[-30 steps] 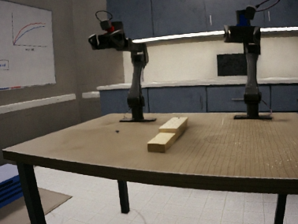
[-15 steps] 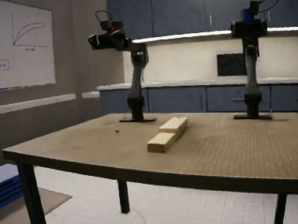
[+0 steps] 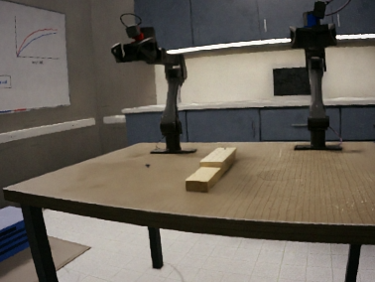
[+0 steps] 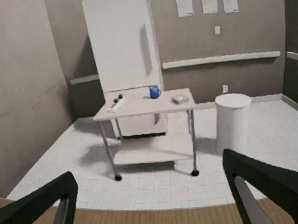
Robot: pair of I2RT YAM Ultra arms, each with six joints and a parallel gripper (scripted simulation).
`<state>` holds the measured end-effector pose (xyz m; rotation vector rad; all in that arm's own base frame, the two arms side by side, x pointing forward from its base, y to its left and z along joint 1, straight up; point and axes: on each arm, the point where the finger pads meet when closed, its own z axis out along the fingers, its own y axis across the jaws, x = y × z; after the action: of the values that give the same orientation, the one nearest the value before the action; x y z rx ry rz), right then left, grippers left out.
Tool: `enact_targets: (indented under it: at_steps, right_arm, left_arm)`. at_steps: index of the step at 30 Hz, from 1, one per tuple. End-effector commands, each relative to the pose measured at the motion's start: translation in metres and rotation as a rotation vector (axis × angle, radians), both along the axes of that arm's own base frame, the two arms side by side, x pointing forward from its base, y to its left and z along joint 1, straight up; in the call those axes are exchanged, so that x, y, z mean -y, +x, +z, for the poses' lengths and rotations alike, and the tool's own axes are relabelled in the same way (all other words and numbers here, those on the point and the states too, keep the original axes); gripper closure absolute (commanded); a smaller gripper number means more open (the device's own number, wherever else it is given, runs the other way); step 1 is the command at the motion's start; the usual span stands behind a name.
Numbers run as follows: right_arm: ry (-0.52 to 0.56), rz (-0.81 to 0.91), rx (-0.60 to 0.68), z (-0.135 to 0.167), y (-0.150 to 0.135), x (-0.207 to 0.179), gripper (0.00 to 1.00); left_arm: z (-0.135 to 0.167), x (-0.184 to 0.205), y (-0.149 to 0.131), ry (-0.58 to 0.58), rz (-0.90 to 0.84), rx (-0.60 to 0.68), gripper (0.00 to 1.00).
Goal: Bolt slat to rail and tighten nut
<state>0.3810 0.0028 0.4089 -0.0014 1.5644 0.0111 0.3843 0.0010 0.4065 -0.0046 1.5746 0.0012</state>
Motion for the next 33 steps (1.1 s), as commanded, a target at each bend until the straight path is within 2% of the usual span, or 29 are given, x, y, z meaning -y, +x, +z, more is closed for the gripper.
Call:
enact_targets:
  at_steps: [1, 5, 18, 24, 33]
  right_arm:
    - [-0.006, -0.008, 0.006, 0.003, 0.0, 0.002, 0.0]
    - [-0.015, -0.016, -0.009, -0.001, 0.0, 0.003, 0.0]
    - [-0.155, -0.01, -0.225, -0.064, 0.017, 0.007, 0.0]
    - [-0.201, 0.0, -0.287, -0.08, 0.019, 0.008, 0.0]
    - [-0.305, 0.036, -0.442, -0.124, 0.02, 0.009, 0.0]
  left_arm:
    - [0.003, -0.002, -0.006, 0.007, 0.003, 0.014, 0.0]
    - [0.005, 0.0, -0.004, 0.002, -0.004, 0.016, 0.0]
    - [0.005, 0.0, -0.004, 0.002, -0.004, 0.016, 0.0]
    - [0.005, 0.0, -0.004, 0.002, -0.004, 0.016, 0.0]
    - [0.005, 0.0, -0.004, 0.002, -0.004, 0.016, 0.0]
